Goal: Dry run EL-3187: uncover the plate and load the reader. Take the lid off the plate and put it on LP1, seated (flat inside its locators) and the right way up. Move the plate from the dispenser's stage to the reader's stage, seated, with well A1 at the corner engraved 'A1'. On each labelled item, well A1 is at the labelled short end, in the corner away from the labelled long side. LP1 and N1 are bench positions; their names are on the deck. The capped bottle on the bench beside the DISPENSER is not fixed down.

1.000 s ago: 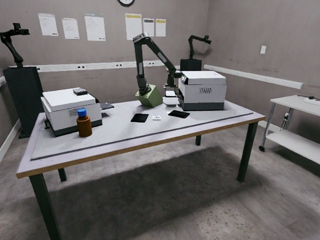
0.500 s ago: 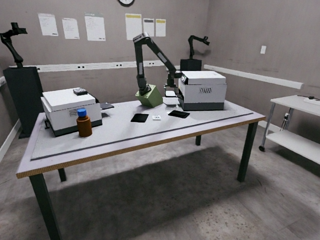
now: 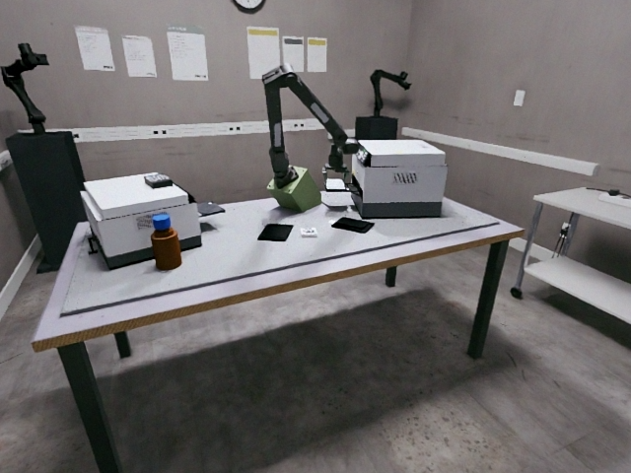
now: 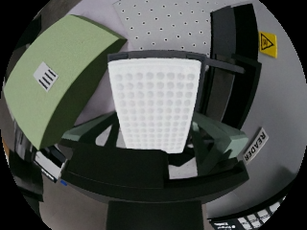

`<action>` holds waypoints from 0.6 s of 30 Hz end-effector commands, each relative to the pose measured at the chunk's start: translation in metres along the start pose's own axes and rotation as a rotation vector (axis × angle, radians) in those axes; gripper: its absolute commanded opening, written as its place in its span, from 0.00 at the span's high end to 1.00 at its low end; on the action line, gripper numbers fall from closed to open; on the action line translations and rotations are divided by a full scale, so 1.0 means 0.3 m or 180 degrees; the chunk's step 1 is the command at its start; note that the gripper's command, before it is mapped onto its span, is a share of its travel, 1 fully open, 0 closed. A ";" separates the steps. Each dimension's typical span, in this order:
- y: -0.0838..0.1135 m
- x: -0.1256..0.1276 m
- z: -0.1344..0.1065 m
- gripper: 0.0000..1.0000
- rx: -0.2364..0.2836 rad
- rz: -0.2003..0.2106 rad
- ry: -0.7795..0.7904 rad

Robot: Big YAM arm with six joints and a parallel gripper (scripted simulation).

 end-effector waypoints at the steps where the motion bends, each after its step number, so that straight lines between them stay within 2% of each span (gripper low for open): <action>1: 0.050 -0.051 -0.003 0.14 0.0006 -0.0114 -0.0063; 13: 0.073 -0.087 -0.010 0.14 0.0008 -0.0255 -0.0012; 18: 0.070 -0.052 -0.004 0.14 0.0014 -0.0171 -0.0035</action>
Point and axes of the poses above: the point where the finger pads meet when closed, its own y axis back along the fingers, its own x axis across the jaws, z = x × y, the point moved 3 cm from there along y, back along the fingers, and after that the axes turned 13 degrees about y, right-handed, at the moved point
